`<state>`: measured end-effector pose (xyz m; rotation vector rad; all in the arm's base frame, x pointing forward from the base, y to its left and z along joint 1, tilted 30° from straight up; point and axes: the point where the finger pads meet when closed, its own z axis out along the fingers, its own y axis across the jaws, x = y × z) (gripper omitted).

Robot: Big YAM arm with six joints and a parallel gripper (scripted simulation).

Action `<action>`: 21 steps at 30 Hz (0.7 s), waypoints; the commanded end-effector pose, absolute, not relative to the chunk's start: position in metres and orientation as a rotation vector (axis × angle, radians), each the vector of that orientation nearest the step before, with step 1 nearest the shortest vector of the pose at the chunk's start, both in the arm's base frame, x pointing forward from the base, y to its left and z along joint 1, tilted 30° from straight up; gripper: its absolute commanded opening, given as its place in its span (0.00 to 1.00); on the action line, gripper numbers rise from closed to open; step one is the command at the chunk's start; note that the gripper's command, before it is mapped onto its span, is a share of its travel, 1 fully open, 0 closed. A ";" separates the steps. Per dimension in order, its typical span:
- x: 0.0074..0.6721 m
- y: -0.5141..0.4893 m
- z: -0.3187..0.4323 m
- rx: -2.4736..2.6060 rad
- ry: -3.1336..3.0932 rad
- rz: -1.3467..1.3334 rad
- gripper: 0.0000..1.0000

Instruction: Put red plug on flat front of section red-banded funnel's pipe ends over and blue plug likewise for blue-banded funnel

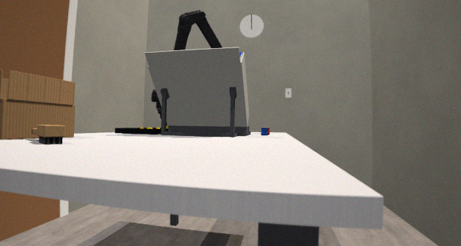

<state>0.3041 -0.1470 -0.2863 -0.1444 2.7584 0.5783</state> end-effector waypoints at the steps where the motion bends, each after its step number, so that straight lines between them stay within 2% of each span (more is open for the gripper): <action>1: 0.302 -0.178 -0.249 -0.160 2.739 0.548 0.00; 10: 0.278 -0.214 -0.176 -0.189 2.757 0.594 0.00; 21: 0.279 -0.214 -0.176 -0.149 2.758 0.587 0.00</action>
